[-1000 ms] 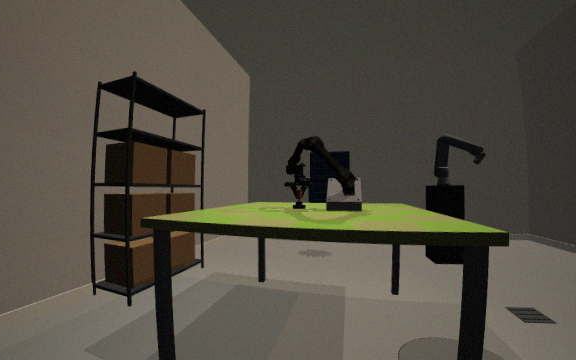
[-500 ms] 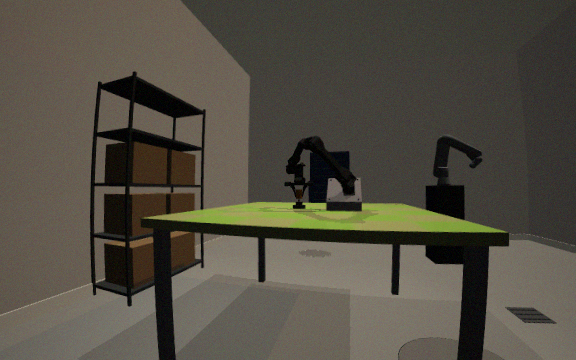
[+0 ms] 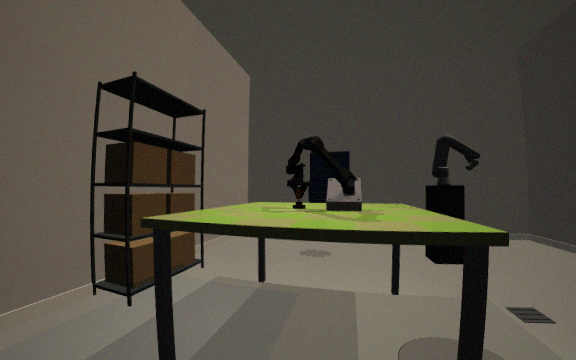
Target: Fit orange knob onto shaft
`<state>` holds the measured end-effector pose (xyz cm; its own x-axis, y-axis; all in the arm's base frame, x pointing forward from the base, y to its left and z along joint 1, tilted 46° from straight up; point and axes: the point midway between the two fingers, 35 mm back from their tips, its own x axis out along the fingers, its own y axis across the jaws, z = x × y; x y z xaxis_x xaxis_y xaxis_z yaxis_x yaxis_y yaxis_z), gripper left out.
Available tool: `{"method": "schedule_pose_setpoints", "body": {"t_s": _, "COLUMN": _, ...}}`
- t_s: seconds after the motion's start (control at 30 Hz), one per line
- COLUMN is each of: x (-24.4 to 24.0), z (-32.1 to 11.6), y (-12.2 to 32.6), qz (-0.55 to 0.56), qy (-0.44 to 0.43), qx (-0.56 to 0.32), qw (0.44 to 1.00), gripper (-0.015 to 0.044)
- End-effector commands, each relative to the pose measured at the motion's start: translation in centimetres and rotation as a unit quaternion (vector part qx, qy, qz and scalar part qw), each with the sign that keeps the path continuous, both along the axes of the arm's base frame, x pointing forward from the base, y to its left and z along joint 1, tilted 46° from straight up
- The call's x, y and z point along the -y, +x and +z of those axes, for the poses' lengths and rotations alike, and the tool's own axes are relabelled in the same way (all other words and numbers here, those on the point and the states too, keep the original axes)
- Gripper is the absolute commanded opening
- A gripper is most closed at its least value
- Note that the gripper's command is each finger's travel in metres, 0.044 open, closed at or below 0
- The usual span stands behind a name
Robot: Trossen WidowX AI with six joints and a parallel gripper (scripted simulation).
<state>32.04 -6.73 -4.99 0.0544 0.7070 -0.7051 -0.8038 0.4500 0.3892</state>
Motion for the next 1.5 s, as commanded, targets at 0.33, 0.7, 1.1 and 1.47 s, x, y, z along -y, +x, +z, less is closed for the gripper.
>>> {"method": "schedule_pose_setpoints", "body": {"t_s": 0.33, "x": 0.20, "z": -0.02, "y": 0.45, "qz": -0.398, "qy": 0.032, "qx": -0.396, "qw": 0.827, "gripper": 0.0000}}
{"method": "schedule_pose_setpoints", "body": {"t_s": 0.7, "x": 0.37, "z": 0.13, "y": 0.38, "qz": -0.585, "qy": 0.047, "qx": -0.584, "qw": 0.561, "gripper": 0.0000}}
{"method": "schedule_pose_setpoints", "body": {"t_s": 1.1, "x": 0.36, "z": 0.14, "y": -0.02, "qz": -0.640, "qy": 0.051, "qx": -0.640, "qw": 0.423, "gripper": 0.0000}}
{"method": "schedule_pose_setpoints", "body": {"t_s": 1.47, "x": 0.41, "z": 0.16, "y": -0.42, "qz": -0.640, "qy": 0.051, "qx": -0.640, "qw": 0.422, "gripper": 0.0000}}
